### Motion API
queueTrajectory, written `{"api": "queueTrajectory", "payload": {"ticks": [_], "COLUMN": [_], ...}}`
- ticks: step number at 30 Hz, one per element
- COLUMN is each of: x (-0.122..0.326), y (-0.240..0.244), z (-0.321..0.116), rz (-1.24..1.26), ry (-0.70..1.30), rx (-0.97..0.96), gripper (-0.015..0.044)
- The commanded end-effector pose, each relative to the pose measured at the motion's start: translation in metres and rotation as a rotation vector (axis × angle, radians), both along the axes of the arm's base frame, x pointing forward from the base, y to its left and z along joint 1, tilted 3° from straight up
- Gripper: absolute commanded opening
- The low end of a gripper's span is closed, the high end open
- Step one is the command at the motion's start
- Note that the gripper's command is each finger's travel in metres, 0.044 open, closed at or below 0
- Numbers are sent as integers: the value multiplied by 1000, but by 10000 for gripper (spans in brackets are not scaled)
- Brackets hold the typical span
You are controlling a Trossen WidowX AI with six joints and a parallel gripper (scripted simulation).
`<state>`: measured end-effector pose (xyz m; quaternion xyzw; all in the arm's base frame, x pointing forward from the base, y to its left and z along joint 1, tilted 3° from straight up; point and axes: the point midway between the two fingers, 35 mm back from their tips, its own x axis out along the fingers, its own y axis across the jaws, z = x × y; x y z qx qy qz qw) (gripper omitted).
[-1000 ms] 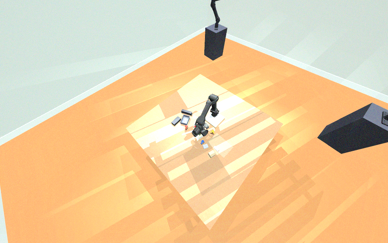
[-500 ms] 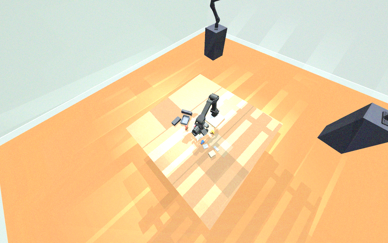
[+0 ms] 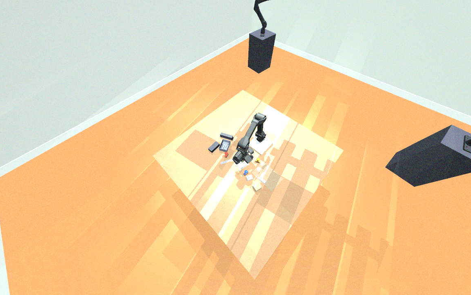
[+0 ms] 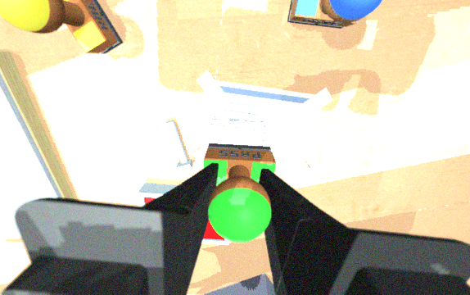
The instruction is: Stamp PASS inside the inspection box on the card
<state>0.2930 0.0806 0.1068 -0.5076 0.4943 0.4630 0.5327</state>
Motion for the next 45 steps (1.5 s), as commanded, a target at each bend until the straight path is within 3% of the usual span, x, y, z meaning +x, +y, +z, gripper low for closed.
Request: {"api": "queueTrajectory", "payload": {"ticks": [1,11,45], "x": [0,-2,-63], "y": [0,-4,-156], "z": [8,19,17], "rz": [0,0,-6], "ry": [-4,-3,4], "rx": [-2,-2,-18], "gripper": [0,0,0]}}
